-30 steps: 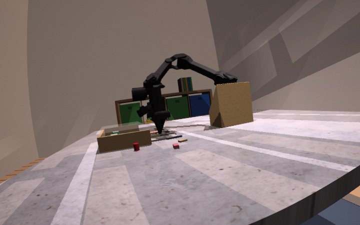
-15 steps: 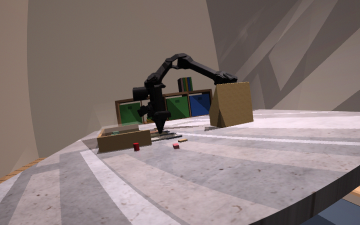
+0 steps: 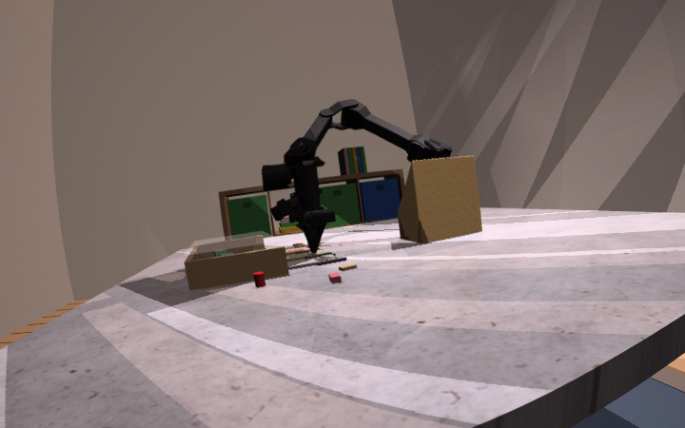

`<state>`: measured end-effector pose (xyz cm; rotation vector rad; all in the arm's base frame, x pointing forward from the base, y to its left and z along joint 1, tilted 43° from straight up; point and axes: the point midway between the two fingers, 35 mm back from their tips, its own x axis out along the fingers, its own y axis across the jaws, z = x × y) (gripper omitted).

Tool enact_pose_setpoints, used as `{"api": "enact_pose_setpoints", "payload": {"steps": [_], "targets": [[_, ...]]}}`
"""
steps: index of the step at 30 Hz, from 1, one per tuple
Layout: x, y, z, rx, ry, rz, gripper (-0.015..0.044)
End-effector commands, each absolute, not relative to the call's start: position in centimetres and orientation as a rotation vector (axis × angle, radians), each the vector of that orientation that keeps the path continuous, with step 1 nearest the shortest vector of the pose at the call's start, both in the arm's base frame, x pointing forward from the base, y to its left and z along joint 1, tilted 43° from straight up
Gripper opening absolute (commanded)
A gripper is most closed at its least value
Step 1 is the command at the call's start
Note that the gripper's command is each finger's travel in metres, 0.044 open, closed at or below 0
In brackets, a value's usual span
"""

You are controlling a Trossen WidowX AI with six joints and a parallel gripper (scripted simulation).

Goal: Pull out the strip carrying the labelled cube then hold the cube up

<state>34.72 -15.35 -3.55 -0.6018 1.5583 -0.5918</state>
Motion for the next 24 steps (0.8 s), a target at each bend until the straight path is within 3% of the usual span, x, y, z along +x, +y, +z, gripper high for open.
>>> {"api": "enact_pose_setpoints", "payload": {"steps": [1,24], "targets": [[33.5,-15.7,-3.8,-0.600,1.578,-0.593,0.0000],[30.0,-15.5,-3.6,-0.601,1.580,-0.593,0.0000]]}}
